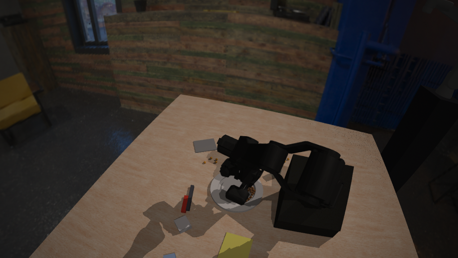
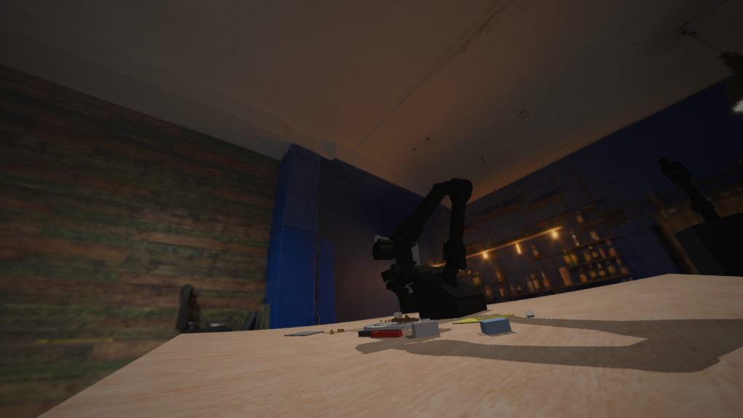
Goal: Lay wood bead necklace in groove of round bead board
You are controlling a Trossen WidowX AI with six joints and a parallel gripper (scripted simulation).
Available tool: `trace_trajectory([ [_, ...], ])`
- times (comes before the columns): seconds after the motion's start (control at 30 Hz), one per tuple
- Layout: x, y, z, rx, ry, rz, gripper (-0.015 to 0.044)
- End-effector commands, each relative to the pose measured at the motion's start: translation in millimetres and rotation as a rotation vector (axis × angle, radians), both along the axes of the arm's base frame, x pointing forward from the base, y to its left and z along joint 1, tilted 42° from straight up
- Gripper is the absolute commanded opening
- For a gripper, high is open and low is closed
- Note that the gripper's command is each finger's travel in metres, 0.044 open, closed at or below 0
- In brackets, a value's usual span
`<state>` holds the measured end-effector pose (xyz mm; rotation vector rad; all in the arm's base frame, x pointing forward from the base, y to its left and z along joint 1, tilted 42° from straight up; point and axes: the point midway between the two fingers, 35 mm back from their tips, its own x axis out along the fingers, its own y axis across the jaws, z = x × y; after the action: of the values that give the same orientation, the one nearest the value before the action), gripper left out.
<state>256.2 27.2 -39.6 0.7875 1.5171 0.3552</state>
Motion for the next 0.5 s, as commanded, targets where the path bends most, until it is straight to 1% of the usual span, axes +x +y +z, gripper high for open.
trace_trajectory([
  [0.0,1,0,0,0.0,-0.003,-0.001,0.03],
  [0.47,1,14,-16,0.001,0.004,0.0,0.0207],
])
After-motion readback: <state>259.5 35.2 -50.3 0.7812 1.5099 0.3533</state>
